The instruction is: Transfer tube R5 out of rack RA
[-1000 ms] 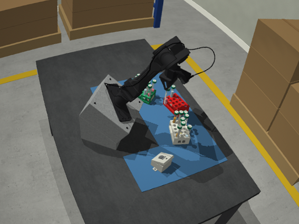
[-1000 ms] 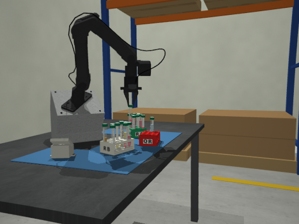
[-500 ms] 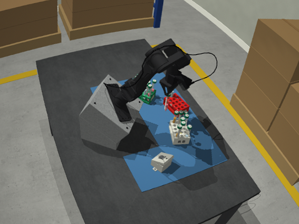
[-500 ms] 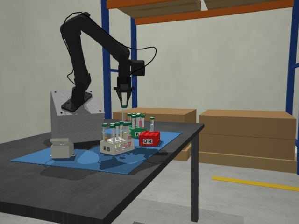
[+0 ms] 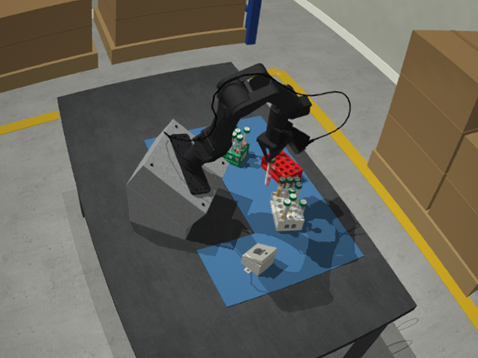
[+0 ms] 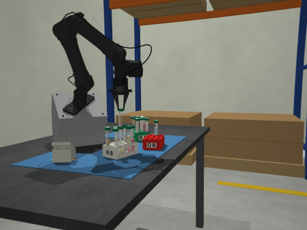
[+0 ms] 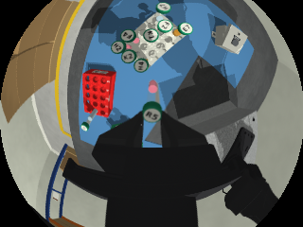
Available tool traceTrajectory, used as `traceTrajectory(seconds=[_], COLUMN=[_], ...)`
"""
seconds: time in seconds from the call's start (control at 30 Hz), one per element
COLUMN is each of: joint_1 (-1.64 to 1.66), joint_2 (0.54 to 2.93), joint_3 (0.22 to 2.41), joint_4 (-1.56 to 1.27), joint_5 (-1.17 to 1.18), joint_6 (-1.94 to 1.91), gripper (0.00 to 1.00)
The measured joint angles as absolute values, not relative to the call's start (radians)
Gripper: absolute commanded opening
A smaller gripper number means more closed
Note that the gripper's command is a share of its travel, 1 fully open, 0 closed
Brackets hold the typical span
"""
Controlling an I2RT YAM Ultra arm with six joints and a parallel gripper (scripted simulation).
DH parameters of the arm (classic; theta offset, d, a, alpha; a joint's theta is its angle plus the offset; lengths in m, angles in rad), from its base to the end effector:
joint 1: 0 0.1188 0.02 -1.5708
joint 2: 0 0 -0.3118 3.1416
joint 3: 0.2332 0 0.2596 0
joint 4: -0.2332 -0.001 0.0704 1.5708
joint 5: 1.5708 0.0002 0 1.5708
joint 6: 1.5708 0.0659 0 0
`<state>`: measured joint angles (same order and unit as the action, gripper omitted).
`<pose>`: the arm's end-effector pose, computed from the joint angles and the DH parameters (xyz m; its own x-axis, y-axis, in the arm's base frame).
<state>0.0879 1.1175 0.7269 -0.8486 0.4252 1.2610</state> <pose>0.1837 -0.0101 0.2350 -0.2359 0.8502 -0.4707 0.9134 0.3593 0.1912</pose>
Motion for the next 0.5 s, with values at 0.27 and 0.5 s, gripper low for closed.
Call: traceTrajectory(seconds=[0.27,0.5], joint_1=[-0.039,-0.145], joint_2=[1.036,0.981], joint_3=[0.698,0.690], joint_4=[-0.854,-0.855], joint_5=[0.387,0.349], joint_6=[1.145,1.038], gripper=[0.00,0.00])
